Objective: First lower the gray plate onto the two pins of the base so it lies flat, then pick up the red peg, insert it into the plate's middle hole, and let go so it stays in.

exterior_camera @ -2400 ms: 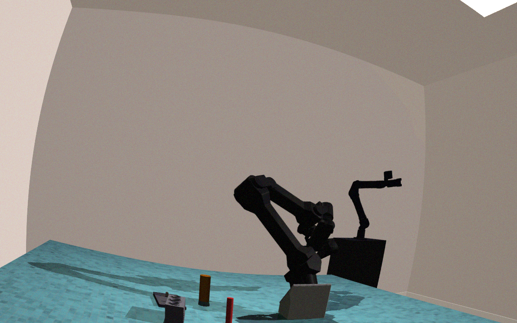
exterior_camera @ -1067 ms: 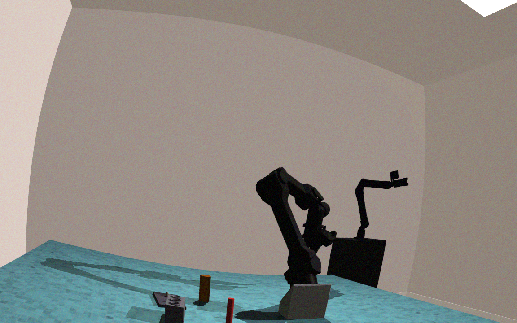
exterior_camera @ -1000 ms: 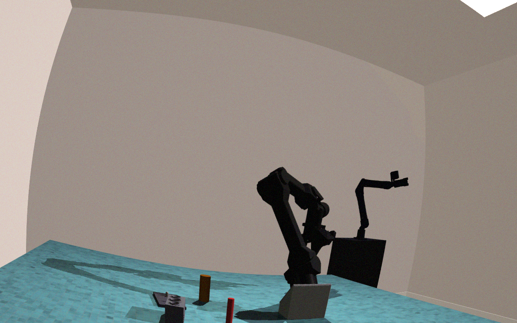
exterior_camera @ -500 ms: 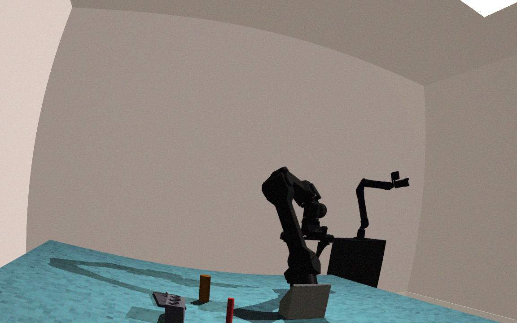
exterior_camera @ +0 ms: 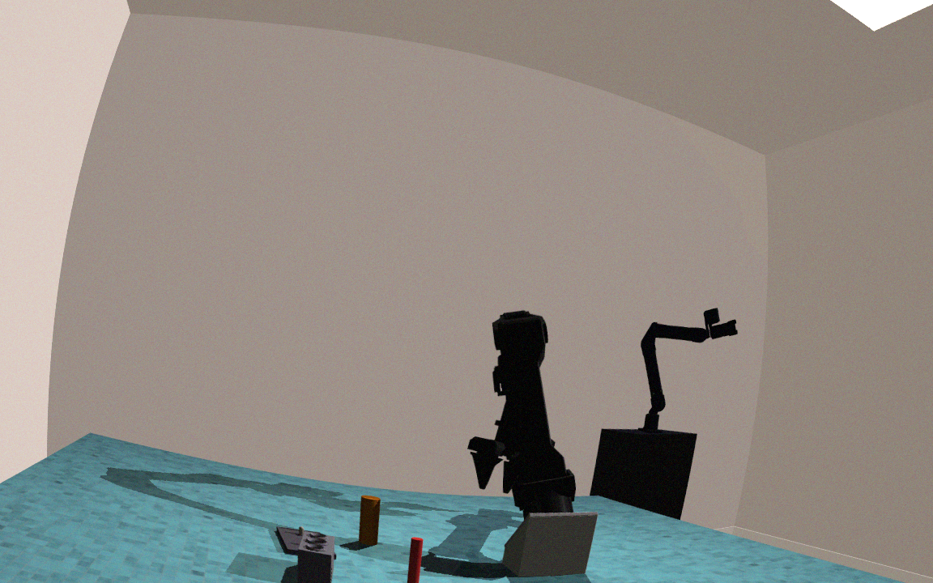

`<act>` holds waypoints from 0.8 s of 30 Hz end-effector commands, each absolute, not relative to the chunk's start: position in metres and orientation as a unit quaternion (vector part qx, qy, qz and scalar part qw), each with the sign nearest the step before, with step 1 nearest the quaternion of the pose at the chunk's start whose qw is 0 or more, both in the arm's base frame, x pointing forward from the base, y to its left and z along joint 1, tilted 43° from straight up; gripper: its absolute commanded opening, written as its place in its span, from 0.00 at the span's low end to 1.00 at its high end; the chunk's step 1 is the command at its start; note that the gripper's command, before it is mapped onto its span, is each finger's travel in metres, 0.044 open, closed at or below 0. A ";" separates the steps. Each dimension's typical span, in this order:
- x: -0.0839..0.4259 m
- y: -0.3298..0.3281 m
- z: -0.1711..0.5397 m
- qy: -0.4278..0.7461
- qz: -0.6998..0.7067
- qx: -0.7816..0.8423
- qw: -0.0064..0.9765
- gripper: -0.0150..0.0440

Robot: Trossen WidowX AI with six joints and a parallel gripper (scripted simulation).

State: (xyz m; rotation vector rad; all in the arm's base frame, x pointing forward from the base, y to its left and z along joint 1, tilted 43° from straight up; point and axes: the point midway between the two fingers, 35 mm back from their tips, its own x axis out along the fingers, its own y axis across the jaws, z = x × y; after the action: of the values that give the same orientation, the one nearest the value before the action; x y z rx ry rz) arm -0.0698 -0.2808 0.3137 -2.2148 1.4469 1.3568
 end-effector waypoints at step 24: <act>0.240 -0.283 0.230 -0.224 0.544 -0.603 -0.538 1.00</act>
State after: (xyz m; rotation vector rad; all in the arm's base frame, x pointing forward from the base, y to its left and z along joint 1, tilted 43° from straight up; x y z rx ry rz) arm 0.2139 -0.2961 0.2481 -3.1306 -0.6951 2.6796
